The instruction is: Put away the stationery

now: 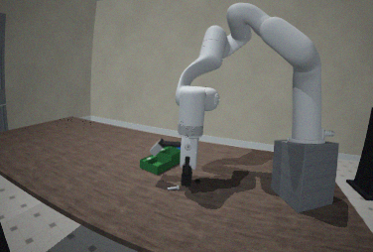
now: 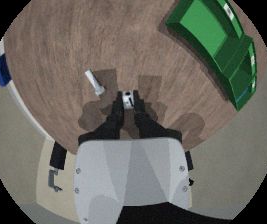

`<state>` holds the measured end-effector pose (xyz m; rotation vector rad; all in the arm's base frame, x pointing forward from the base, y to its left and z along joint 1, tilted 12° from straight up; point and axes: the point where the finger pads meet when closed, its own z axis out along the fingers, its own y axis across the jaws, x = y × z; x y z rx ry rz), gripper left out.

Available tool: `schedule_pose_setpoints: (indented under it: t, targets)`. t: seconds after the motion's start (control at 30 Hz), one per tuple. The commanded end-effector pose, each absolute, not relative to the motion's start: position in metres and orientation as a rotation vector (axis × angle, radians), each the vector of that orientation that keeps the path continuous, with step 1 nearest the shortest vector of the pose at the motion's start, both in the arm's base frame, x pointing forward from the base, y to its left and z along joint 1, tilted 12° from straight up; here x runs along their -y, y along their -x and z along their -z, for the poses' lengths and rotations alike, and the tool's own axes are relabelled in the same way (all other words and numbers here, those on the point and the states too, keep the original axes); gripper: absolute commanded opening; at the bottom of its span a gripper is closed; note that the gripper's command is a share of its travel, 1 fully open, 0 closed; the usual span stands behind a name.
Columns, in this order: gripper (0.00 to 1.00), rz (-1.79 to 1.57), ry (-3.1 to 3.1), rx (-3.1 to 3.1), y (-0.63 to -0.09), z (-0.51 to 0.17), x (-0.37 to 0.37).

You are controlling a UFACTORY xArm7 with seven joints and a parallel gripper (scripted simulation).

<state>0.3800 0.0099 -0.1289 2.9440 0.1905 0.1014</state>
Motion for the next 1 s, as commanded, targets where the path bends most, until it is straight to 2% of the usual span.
schedule_pose_setpoints:
  t: [0.0, 0.97]
  targets:
    - [0.0, -0.105, -2.944, -0.192, -0.381, 0.128, -0.011]
    - [0.0, -0.105, -2.944, -0.192, -0.376, 0.069, -0.021]
